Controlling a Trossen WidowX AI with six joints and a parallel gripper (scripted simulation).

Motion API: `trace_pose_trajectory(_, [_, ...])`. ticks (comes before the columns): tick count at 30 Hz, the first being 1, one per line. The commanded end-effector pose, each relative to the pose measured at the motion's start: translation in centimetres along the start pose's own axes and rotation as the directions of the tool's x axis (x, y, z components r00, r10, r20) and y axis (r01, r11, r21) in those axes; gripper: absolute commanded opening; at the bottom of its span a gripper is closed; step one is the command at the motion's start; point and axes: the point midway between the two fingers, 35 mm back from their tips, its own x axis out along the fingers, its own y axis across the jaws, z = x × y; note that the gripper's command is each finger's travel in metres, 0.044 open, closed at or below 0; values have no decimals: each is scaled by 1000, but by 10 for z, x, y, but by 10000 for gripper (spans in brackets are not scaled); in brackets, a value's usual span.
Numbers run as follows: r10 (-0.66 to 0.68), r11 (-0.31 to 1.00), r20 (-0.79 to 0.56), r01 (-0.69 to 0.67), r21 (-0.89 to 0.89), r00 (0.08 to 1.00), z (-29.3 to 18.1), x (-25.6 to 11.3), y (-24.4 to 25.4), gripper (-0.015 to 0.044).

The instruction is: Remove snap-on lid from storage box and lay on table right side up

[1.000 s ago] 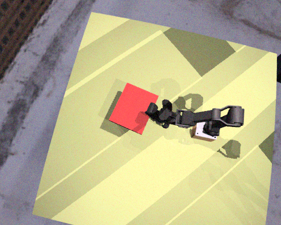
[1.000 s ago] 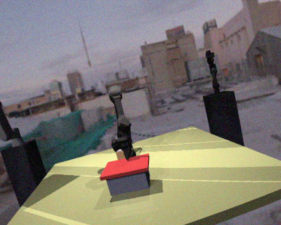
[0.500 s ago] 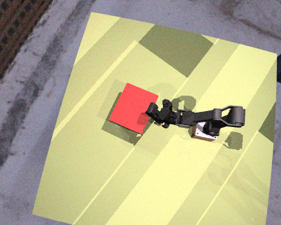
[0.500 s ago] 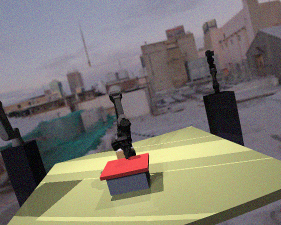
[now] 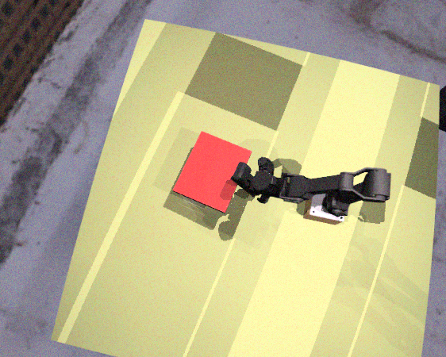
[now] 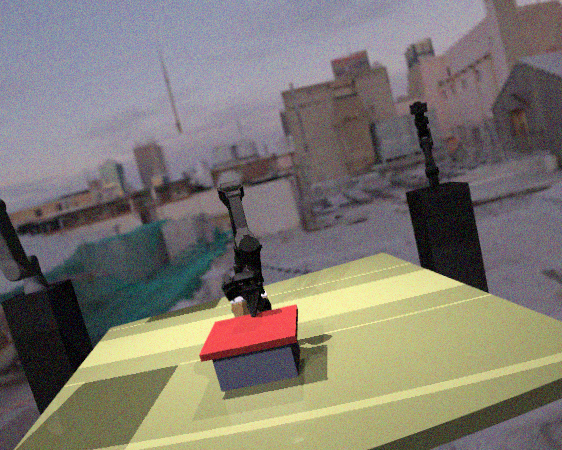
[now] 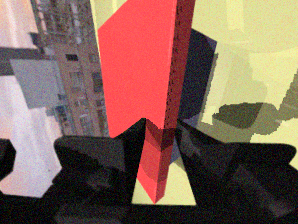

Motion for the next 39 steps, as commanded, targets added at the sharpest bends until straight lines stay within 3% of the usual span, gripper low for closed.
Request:
trace_pose_trajectory(1, [4,1000,-1,-4,0,1000,0,-2,2,0])
trace_pose_trajectory(39, [3,1000,0,-3,1,1000,0,-1,4,0])
